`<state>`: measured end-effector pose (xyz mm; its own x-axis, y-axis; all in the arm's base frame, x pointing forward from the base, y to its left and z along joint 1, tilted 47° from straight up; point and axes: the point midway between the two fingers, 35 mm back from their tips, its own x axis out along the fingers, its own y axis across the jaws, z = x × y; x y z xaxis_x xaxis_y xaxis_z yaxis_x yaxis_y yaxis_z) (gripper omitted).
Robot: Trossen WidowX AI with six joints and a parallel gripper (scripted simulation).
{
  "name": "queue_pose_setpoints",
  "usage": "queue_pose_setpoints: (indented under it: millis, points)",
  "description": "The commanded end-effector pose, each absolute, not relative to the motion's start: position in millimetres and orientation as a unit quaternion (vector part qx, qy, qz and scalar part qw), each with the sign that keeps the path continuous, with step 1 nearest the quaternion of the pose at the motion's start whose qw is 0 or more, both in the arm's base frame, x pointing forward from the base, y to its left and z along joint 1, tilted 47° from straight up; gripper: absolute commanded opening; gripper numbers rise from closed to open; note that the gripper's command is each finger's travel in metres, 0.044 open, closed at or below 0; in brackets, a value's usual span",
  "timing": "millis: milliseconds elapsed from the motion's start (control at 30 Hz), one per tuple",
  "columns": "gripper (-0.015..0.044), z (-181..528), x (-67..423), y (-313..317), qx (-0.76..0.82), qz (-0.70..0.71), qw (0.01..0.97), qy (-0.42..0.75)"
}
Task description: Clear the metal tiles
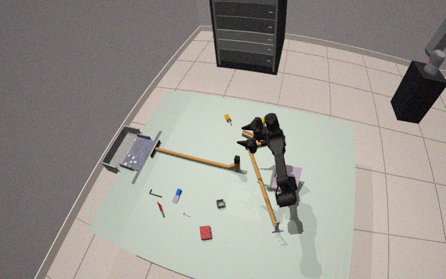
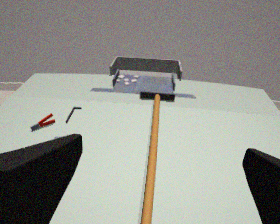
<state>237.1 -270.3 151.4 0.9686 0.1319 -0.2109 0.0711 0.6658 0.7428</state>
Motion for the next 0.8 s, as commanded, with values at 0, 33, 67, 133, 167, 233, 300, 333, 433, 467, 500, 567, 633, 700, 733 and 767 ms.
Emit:
queue_pose_setpoints:
  millis: [0, 33, 67, 133, 167, 233, 300, 333, 433, 467, 500, 567, 633, 700, 733, 767]
  points:
    - [0.0440, 132.8, 246.8, -256.4, 0.412, 0.023, 0.898, 0.153]
    - [0.0440, 128.8, 249.0, -253.0, 0.412, 0.025, 0.897, 0.160]
    - [0.0440, 124.7, 251.2, -249.4, 0.412, 0.027, 0.895, 0.167]
    - [0.0440, 116.7, 255.2, -242.1, 0.413, 0.031, 0.892, 0.181]
    - [0.0440, 112.7, 257.1, -238.4, 0.413, 0.033, 0.890, 0.189]
    - [0.0440, 104.8, 260.6, -230.7, 0.413, 0.038, 0.887, 0.203]
    - [0.0440, 97.0, 263.7, -222.7, 0.412, 0.043, 0.884, 0.219]
    - [0.0440, 93.1, 265.1, -218.6, 0.411, 0.045, 0.882, 0.226]
    - [0.0440, 81.5, 268.7, -206.0, 0.409, 0.054, 0.876, 0.250]
    - [0.0440, 77.7, 269.6, -201.7, 0.408, 0.056, 0.874, 0.257]
    - [0.0440, 73.9, 270.5, -197.3, 0.407, 0.059, 0.872, 0.265]
    - [0.0440, 66.4, 271.9, -188.5, 0.405, 0.066, 0.867, 0.281]
    - [0.0440, 59.1, 272.9, -179.5, 0.402, 0.072, 0.863, 0.298]
    - [0.0440, 51.9, 273.4, -170.4, 0.399, 0.079, 0.858, 0.314]
    - [0.0440, 48.4, 273.5, -165.7, 0.397, 0.083, 0.855, 0.322]
    - [0.0440, 44.9, 273.4, -161.1, 0.395, 0.087, 0.853, 0.331]
